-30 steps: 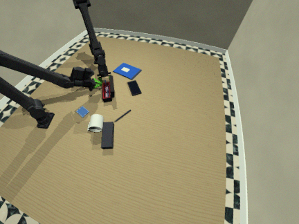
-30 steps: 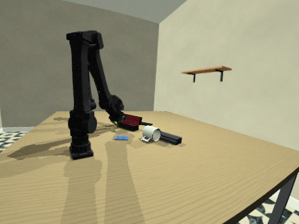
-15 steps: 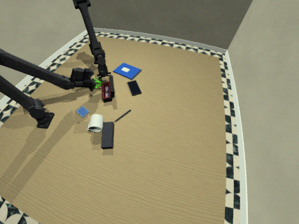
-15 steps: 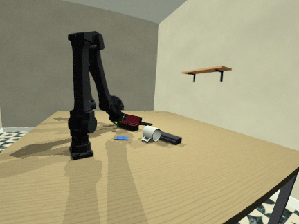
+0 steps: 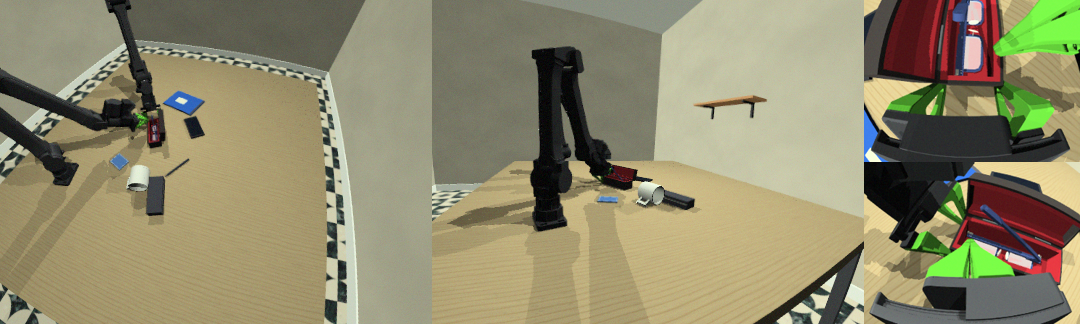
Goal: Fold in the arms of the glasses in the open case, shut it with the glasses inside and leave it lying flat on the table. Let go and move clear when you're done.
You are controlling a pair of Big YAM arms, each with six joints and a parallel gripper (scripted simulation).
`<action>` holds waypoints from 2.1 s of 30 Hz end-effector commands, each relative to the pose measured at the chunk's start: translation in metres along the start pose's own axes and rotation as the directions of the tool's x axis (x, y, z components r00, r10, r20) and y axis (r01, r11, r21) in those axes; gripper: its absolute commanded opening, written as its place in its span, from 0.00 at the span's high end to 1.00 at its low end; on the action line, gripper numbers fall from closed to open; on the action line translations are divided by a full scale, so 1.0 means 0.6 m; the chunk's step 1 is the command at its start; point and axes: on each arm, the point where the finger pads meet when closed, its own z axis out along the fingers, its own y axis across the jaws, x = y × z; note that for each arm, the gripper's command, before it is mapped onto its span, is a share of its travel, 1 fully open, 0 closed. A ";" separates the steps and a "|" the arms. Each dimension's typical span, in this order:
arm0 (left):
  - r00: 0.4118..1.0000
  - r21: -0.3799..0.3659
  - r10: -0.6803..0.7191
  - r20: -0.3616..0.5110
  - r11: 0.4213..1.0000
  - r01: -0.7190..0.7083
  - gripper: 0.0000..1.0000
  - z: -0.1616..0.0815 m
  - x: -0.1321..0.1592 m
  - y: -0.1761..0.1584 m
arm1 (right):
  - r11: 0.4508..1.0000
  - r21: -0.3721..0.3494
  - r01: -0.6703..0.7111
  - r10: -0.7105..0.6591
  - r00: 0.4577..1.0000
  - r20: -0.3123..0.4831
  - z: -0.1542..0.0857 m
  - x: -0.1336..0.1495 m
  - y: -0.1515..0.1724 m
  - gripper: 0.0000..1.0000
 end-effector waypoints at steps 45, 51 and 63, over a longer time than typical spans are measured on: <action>0.999 -0.006 0.005 0.052 1.000 -0.005 0.43 -0.002 -0.041 0.005 | 0.982 -0.155 0.110 -0.106 0.994 0.028 0.046 -0.042 -0.023 1.00; 0.999 -0.006 0.005 0.052 1.000 -0.005 0.43 -0.002 -0.041 0.005 | 0.975 -0.181 0.125 -0.122 0.992 0.028 0.050 -0.043 -0.025 1.00; 0.999 -0.006 0.005 0.052 1.000 -0.005 0.43 -0.002 -0.041 0.005 | 0.963 -0.225 0.152 -0.149 0.988 0.031 0.058 -0.046 -0.028 1.00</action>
